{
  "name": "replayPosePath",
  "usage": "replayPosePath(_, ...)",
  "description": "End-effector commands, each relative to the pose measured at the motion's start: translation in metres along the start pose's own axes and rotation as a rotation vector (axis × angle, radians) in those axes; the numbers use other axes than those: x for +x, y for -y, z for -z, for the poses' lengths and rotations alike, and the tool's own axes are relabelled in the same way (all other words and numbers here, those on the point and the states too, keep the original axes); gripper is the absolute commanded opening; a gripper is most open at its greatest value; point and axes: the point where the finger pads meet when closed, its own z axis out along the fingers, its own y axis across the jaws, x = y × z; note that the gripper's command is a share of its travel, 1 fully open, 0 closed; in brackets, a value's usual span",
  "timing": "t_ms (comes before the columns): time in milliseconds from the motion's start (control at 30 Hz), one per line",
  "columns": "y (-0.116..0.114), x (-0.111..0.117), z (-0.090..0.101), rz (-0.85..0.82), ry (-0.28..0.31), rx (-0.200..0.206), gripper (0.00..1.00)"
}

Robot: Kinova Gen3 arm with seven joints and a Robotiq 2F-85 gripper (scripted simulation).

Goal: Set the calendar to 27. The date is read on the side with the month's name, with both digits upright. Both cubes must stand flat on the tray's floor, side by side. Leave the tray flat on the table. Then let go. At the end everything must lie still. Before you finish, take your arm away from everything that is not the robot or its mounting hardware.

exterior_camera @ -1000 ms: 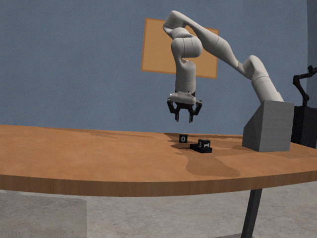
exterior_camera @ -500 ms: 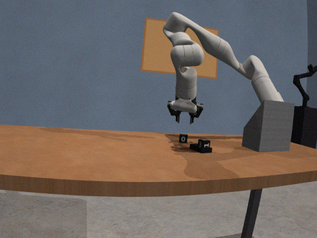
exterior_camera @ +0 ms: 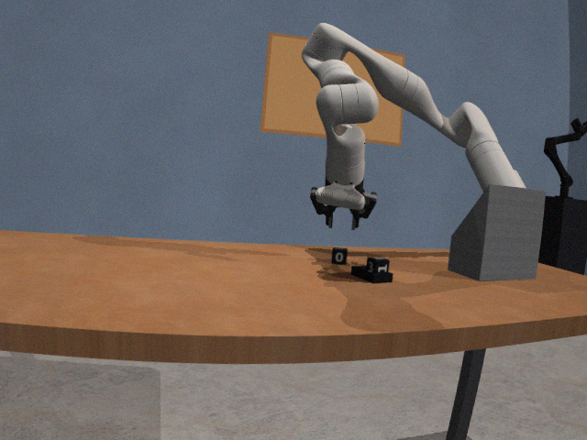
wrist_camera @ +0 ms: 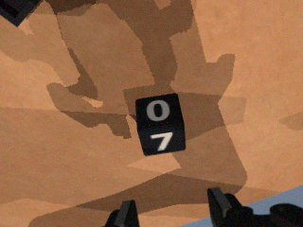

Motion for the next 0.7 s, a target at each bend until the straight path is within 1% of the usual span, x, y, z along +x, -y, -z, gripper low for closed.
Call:
replayPosePath(0,0.0,0.0,0.0,-0.001,-0.001,-0.001,0.48)
replayPosePath(500,0.0,0.01,-0.009,-0.001,-0.001,-0.001,0.48)
replayPosePath(667,0.0,0.016,-0.016,-0.001,-0.001,-0.001,0.48)
